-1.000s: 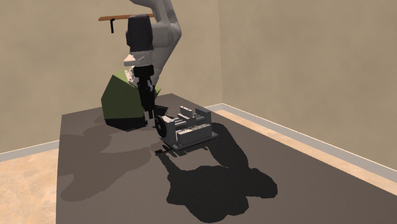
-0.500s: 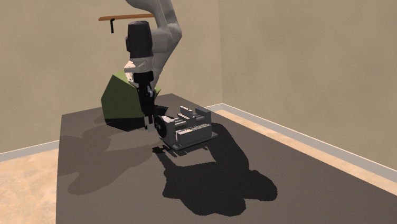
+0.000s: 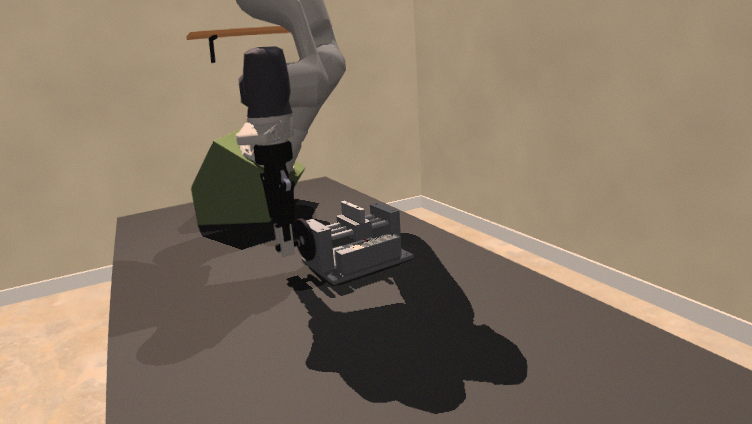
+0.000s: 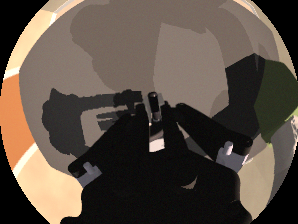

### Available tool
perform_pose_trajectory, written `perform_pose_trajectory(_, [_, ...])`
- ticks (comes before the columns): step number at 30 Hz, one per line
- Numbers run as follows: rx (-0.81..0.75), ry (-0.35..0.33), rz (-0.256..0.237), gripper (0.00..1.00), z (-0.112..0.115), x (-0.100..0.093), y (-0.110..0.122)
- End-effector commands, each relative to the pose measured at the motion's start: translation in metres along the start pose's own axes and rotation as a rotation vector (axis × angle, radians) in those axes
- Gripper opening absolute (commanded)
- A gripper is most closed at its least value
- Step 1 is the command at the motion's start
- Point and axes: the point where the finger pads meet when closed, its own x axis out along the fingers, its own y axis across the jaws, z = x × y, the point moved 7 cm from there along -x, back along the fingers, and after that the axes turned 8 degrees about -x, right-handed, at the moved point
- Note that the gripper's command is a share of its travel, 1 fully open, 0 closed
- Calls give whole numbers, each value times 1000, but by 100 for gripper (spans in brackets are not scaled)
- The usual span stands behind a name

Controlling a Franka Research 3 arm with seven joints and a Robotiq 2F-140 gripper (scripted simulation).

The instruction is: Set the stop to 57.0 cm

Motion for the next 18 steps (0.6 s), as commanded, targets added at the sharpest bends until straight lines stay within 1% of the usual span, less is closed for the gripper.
perform_pose_trajectory(1, [6,3,-1,4,-2,2,-1])
perform_pose_trajectory(18, [6,3,-1,4,-3,11,-9])
